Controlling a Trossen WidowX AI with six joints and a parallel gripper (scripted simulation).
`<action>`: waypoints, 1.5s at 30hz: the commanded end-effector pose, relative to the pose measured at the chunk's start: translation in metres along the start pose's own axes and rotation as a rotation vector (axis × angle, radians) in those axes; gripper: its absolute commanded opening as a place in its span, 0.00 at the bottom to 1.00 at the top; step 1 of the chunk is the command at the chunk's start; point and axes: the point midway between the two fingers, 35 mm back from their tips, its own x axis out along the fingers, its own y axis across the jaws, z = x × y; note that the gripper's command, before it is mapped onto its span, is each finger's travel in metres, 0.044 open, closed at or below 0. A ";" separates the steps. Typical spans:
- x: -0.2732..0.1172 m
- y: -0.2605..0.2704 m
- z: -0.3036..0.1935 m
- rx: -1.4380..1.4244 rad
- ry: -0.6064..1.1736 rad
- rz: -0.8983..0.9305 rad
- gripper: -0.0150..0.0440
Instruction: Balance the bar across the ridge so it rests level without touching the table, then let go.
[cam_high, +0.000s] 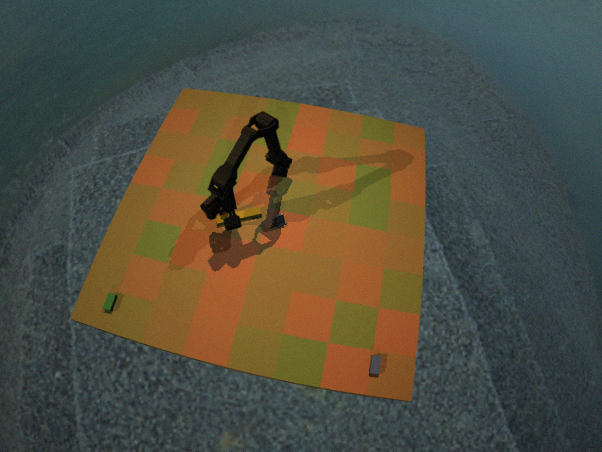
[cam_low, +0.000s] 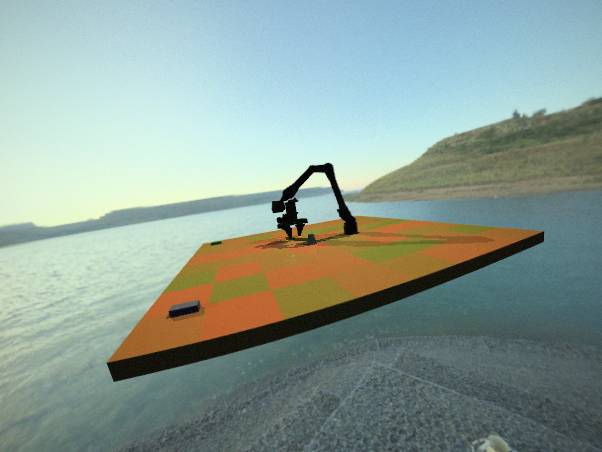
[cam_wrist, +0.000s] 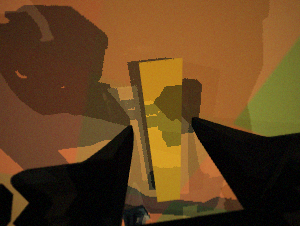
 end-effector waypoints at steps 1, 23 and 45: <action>0.000 -0.001 0.000 0.005 -0.003 -0.004 0.79; -0.016 0.001 0.002 0.001 -0.001 0.000 0.25; -0.072 0.002 0.003 0.003 -0.002 -0.002 0.25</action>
